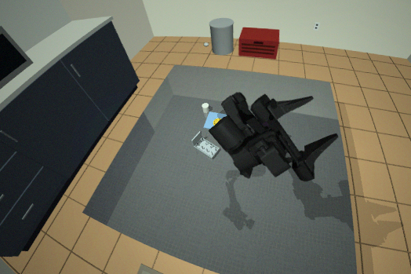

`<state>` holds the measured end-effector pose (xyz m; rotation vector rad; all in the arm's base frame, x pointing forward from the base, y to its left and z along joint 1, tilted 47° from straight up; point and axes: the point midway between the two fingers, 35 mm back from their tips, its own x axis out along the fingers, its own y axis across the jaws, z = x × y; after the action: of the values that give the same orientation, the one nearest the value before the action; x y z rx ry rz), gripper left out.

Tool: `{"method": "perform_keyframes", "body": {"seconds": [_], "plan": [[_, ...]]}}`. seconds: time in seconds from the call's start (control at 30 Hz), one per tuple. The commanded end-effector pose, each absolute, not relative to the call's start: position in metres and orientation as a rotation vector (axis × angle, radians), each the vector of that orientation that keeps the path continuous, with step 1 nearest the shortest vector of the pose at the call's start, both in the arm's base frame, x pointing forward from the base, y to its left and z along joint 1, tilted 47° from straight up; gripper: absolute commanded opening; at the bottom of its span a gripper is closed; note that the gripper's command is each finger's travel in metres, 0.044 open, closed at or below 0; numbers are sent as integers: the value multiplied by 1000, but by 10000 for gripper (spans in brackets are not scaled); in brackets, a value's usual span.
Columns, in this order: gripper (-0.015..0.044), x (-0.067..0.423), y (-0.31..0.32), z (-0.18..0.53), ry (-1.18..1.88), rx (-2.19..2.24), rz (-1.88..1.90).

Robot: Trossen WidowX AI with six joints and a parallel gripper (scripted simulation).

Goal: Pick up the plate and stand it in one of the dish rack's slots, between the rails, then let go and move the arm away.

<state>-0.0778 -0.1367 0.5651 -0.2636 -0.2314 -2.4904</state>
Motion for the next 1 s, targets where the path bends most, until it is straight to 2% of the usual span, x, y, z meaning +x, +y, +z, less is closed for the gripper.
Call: {"method": "perform_keyframes", "body": {"seconds": [0.0, 0.53, 0.97], "plan": [[400, -79, -136, 566, -234, -267, -2494], [400, -138, -31, 582, -355, -442, -2869], [400, -143, 94, 575, -430, -565, -3252]]}}
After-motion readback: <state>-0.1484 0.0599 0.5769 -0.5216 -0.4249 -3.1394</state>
